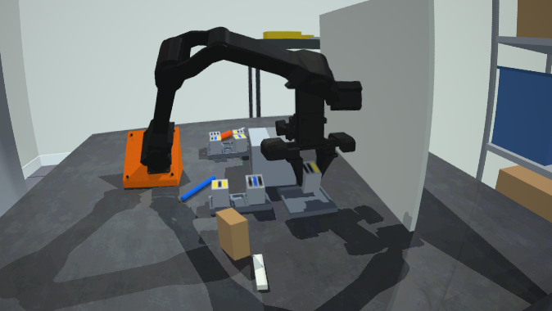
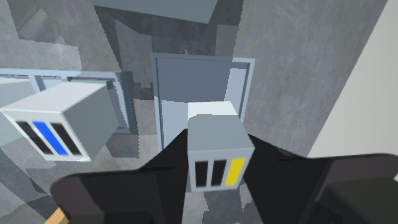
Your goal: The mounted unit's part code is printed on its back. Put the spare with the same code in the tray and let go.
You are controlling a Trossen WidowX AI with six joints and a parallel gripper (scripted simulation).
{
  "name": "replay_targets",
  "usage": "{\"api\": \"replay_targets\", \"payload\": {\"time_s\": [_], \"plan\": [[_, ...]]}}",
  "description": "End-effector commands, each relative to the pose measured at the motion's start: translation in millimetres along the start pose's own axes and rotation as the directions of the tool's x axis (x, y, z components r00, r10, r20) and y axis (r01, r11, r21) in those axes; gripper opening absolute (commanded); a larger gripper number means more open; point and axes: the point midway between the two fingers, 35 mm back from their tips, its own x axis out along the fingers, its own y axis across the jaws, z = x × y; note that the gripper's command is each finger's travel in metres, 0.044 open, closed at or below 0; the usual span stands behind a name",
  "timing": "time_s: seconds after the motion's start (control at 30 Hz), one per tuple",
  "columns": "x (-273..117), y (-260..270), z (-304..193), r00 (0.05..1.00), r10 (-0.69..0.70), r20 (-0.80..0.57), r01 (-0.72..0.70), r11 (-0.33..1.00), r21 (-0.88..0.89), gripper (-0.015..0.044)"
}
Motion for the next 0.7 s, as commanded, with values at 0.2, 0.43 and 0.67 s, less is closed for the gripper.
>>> {"api": "replay_targets", "payload": {"time_s": [0.2, 0.43, 0.67], "plan": [[8, 2, 1, 1.000, 0.002, -0.006, -0.002, 1.000, -0.009, 0.0000], [13, 3, 1, 1.000, 0.002, -0.007, -0.003, 1.000, -0.009, 0.0000], [14, 2, 0, 1.000, 0.000, -0.003, 0.000, 1.000, 0.000, 0.0053]]}}
